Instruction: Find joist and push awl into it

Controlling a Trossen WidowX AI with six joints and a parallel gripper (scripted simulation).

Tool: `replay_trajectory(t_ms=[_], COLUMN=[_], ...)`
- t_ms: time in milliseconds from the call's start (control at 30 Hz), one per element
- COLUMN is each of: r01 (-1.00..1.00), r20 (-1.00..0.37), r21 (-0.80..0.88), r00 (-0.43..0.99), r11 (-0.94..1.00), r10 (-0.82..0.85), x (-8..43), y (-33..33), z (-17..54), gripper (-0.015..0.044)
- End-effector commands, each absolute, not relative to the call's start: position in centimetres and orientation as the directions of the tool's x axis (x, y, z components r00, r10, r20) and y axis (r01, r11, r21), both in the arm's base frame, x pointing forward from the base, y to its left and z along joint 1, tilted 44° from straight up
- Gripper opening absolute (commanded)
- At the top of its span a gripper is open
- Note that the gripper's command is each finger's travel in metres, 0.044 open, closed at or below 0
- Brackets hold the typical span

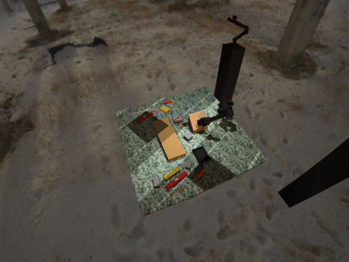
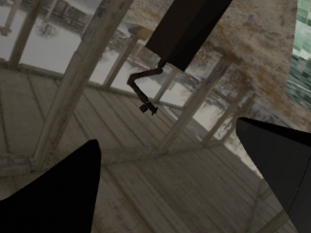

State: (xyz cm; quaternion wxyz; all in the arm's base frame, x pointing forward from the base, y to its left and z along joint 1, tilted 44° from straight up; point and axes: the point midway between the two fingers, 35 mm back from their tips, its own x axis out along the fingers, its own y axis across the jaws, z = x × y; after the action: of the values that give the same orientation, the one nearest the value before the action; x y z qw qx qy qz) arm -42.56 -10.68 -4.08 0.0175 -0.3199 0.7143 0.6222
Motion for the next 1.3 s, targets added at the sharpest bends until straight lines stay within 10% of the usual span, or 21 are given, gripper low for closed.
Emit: replay_trajectory(t_ms=[0, 433, 800, 1267], r01=[-0.481, -0.342, 0.181, 0.931], r20=[-0.427, -0.659, -0.83, -0.932], r21=[0.877, 0.752, 0.544, 0.356], r00=[-0.792, -0.423, -0.028, 0.36], r11=[0.014, -0.564, -0.819, -0.082], r10=[-0.437, -0.622, -0.557, 0.032], x=[-42.4, -33.0, -20.7, 3.3], y=[-10.9, -25.2, -33.0, -32.1], z=[-4.1, -9.4, -13.3, -15.4], gripper=[0.0426, 0.044, 0.044, 0.044])
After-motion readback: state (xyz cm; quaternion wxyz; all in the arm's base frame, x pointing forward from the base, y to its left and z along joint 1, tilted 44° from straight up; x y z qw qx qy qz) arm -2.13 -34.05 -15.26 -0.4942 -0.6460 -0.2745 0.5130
